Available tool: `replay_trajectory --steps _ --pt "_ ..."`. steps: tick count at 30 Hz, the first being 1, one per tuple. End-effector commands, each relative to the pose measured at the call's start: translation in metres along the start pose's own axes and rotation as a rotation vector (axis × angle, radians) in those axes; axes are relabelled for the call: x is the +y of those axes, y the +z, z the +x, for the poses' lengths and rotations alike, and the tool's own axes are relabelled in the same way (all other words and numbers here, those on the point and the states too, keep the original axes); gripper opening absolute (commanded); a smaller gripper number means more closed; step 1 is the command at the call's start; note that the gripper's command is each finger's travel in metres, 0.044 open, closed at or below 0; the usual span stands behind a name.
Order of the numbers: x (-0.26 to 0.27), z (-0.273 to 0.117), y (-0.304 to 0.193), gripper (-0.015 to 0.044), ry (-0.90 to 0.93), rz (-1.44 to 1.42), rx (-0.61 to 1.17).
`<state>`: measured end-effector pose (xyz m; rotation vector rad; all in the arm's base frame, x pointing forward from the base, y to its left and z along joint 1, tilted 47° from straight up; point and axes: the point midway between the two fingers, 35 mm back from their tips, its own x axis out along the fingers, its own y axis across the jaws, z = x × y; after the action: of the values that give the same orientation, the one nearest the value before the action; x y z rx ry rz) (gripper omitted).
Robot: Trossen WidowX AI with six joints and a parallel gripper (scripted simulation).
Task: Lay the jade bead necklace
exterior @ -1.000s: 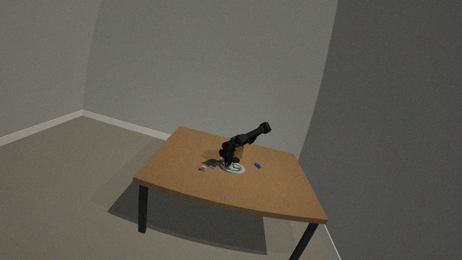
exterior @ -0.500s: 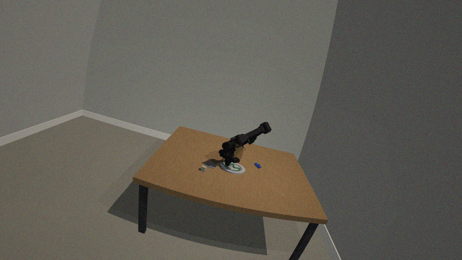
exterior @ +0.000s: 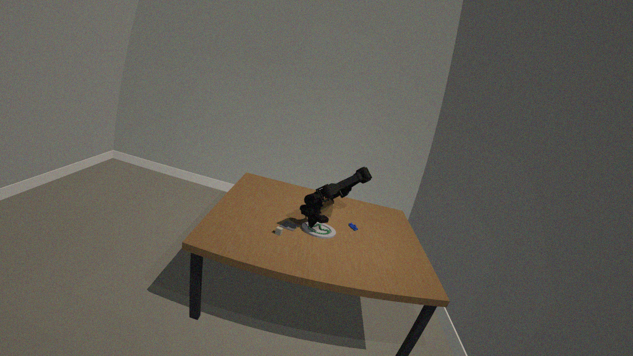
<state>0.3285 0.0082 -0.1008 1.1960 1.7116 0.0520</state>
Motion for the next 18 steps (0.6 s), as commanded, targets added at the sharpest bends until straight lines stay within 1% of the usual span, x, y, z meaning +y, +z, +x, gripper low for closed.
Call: replay_trajectory --steps 1,18 --pt "0.0003 -0.0004 0.0001 0.0000 0.000 -0.001 -0.001" --pt "-0.0030 -0.0061 0.0013 0.0000 0.003 0.008 0.002"
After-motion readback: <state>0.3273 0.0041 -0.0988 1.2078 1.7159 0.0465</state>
